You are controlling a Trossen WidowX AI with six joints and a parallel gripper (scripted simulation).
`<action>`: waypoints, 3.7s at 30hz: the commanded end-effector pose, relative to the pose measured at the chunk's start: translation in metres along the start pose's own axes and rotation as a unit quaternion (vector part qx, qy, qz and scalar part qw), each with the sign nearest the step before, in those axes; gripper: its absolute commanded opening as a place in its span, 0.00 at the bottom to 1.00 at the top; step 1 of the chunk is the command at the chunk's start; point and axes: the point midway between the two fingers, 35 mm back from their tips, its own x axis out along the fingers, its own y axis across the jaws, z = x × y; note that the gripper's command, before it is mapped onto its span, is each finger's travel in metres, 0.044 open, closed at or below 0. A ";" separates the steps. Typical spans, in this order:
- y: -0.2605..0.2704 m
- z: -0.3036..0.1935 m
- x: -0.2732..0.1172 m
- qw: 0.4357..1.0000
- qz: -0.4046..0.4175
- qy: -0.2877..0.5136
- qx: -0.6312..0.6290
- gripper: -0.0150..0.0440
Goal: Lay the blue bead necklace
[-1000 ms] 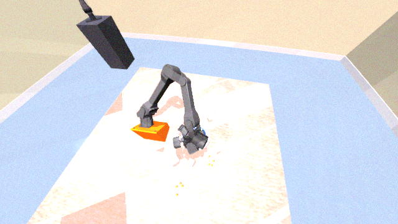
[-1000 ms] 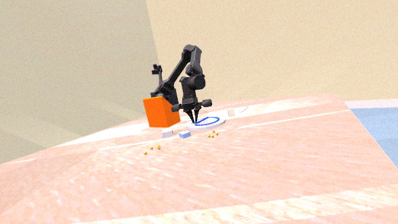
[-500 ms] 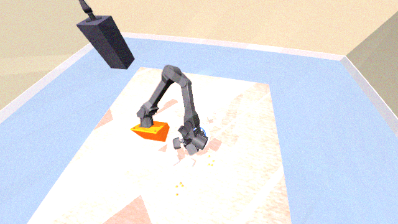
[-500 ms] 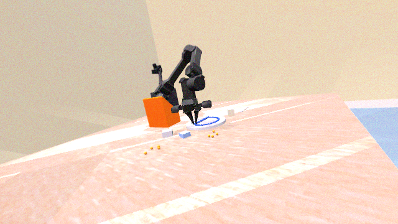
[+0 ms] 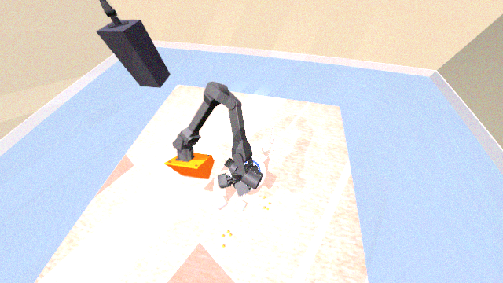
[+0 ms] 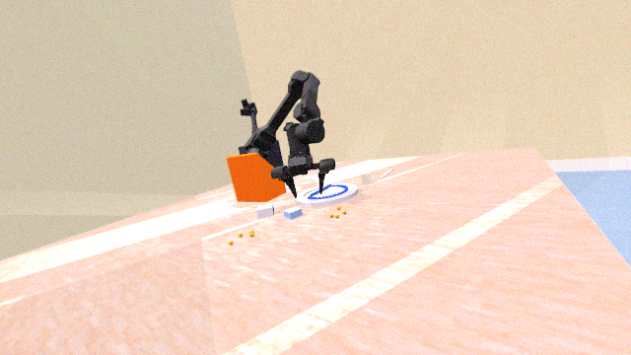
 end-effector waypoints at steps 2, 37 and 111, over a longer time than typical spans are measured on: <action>0.000 0.000 -0.004 1.000 0.000 -0.001 0.000 1.00; 0.005 -0.006 -0.023 0.733 -0.001 -0.001 -0.680 0.46; 0.007 -0.010 0.002 0.298 -0.001 0.000 -0.955 0.46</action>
